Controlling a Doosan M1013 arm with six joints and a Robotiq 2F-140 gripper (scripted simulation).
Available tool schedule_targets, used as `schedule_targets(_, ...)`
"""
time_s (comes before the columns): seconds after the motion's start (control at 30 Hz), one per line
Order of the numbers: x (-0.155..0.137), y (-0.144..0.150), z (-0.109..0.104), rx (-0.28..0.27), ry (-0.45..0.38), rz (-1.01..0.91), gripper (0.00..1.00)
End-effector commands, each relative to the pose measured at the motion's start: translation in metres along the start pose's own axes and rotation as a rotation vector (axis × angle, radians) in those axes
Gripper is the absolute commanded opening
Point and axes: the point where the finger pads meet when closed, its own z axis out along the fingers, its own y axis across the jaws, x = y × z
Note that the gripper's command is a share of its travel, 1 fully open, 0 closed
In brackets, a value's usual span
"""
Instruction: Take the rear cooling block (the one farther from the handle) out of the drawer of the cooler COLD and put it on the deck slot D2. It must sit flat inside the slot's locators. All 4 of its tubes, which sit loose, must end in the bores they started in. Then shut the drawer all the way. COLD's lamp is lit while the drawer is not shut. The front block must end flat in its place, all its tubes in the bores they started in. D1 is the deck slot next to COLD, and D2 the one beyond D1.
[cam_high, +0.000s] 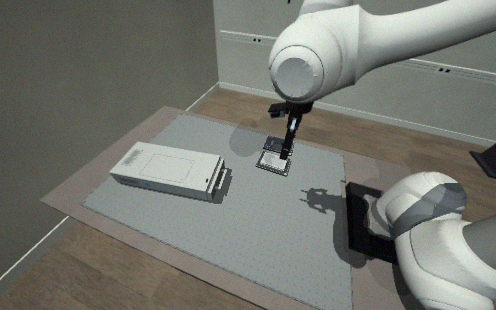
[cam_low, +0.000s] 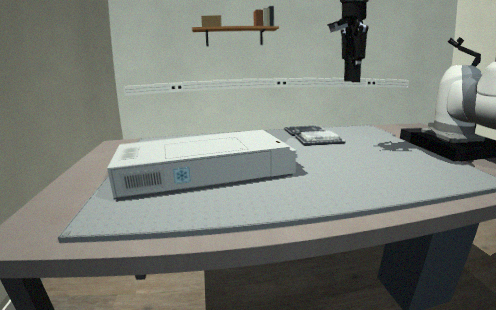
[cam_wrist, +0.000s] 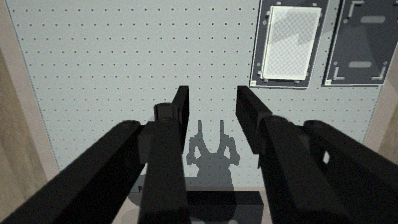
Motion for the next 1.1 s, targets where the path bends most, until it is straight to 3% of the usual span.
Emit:
schedule_targets(0.0,0.0002,-0.0015,-0.0007,0.000,0.001,-0.001,0.35)
schedule_targets(0.23,0.0002,-0.0015,-0.0007,0.000,0.001,-0.001,0.35)
schedule_targets(1.07,0.0001,-0.0017,-0.0010,-0.001,0.001,-0.620,0.34)
